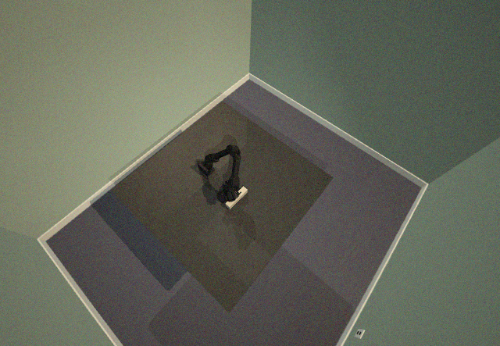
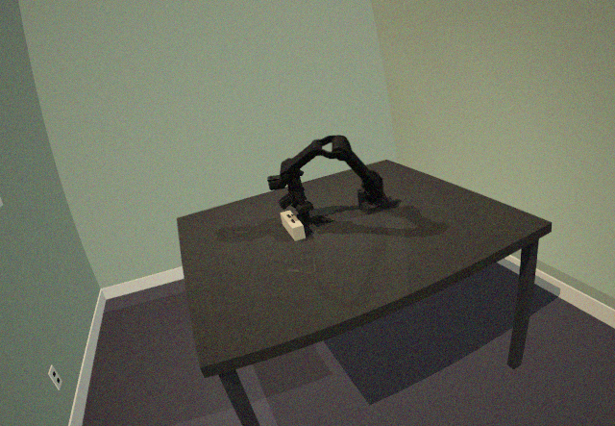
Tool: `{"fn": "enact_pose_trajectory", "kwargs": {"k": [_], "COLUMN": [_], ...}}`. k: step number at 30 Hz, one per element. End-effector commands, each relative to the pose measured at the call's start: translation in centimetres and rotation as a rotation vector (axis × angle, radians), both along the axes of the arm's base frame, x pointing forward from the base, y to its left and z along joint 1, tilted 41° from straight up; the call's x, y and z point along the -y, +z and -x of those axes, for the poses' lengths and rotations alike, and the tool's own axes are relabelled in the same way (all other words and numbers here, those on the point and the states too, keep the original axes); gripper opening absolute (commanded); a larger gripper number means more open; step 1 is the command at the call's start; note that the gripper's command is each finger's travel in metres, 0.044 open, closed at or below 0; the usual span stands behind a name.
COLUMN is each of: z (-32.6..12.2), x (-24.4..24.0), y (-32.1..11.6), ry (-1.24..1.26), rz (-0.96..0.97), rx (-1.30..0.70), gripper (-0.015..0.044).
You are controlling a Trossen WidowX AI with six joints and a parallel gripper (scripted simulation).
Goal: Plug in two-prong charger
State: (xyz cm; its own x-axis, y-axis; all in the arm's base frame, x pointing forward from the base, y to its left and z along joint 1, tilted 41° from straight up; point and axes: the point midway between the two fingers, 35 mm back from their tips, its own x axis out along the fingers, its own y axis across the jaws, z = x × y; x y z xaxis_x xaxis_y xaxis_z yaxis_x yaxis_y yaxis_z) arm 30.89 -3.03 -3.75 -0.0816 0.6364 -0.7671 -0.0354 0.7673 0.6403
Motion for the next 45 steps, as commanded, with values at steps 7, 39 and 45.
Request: {"fn": "enact_pose_trajectory", "kwargs": {"k": [7, 39, 45], "z": [-0.3, -1.5, -1.8], "x": [-0.1, -0.1, -0.1], "y": [0.1, 0.1, 0.1], "ry": [-0.006, -0.006, -0.006], "rz": [-0.006, -0.006, -0.006], "rx": [-0.004, -0.003, -0.003], "gripper": [0.0, 0.0, 0.0]}}
